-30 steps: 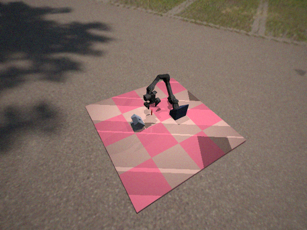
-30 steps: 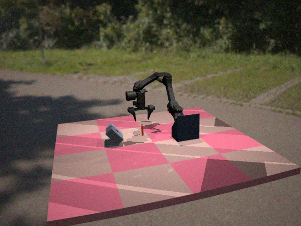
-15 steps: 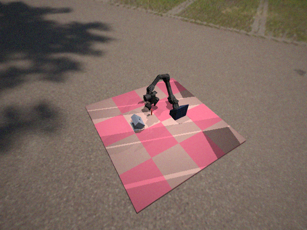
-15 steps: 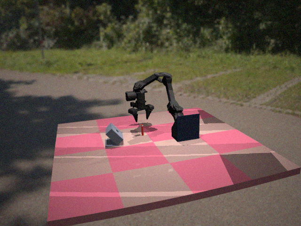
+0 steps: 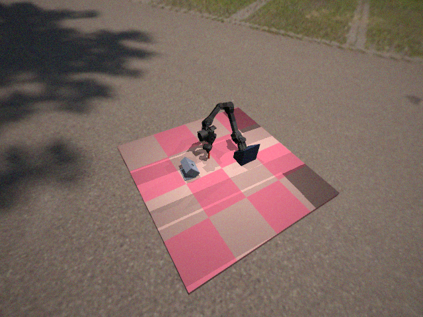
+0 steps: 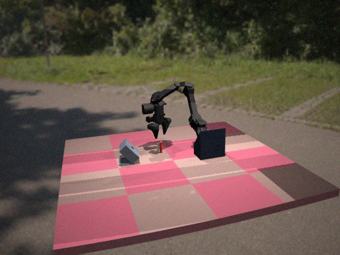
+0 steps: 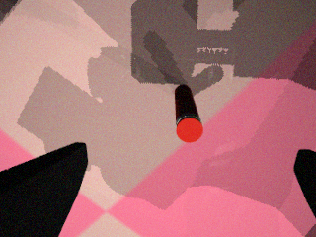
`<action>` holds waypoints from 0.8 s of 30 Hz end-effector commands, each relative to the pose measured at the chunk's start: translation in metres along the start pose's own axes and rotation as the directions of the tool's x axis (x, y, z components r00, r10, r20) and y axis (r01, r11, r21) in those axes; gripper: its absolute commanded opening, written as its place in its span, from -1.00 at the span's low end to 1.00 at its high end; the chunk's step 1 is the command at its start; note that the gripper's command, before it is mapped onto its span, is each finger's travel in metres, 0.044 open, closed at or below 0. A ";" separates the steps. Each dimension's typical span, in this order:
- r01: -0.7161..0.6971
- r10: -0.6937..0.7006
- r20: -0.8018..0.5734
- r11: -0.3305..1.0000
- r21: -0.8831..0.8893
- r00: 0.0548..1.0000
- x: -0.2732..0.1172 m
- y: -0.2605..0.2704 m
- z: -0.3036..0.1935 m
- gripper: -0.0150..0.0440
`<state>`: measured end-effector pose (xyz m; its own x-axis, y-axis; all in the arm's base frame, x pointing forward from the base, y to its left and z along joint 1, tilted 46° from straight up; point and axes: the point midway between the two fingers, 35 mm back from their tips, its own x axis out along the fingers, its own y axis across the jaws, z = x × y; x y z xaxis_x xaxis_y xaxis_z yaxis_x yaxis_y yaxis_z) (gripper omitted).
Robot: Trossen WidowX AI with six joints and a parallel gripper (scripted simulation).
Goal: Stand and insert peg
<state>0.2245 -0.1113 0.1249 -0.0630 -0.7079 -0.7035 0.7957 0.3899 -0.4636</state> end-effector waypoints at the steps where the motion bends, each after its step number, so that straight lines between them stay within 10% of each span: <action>1: 0.003 -0.003 0.003 0.995 -0.100 1.000 0.001 0.000 0.000 1.00; 24: 0.004 -0.003 0.003 0.791 -0.612 1.000 0.005 -0.001 0.000 1.00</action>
<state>0.2242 -0.1139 0.1225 -0.0629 -0.7083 -0.7031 0.3328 0.6492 -0.6839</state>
